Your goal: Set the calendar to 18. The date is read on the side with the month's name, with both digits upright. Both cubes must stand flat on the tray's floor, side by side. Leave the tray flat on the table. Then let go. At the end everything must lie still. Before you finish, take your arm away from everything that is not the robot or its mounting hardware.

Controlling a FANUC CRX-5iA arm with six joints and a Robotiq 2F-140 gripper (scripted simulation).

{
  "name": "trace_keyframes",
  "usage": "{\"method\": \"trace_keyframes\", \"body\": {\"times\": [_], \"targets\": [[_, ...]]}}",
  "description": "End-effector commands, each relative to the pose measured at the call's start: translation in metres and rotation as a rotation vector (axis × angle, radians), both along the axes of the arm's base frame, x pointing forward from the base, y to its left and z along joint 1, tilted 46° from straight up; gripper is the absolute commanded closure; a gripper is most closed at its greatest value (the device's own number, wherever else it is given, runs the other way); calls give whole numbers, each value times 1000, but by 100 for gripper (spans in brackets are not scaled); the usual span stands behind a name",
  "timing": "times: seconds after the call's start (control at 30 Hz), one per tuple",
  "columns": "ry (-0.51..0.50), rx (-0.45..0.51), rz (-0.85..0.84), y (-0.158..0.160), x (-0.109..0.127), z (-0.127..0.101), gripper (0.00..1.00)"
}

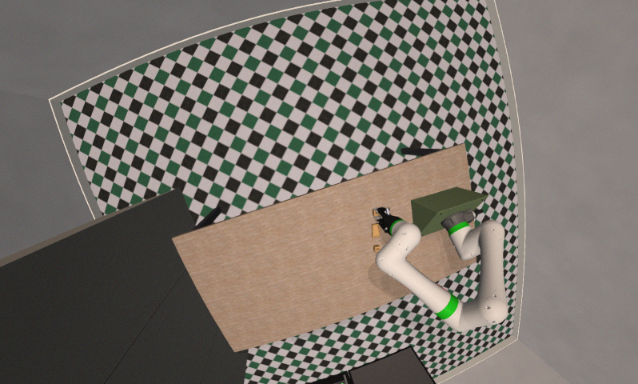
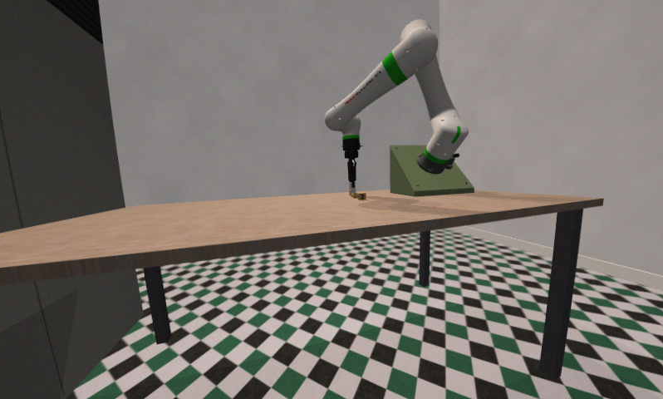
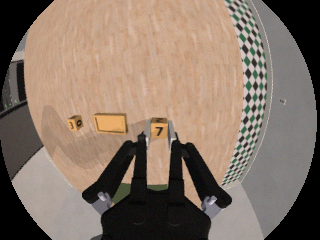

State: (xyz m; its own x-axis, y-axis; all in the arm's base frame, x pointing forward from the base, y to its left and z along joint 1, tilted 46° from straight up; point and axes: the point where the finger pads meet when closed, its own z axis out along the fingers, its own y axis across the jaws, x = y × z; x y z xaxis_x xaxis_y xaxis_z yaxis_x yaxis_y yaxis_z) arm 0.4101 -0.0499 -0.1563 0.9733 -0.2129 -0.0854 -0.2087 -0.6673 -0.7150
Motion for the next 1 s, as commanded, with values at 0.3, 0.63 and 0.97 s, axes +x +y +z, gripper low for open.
{"method": "trace_keyframes", "body": {"times": [0.3,0.63,0.97], "targets": [[0,0,0,0,0,0,71],[0,0,0,0,0,0,71],[0,0,0,-17,-2,16,71]]}}
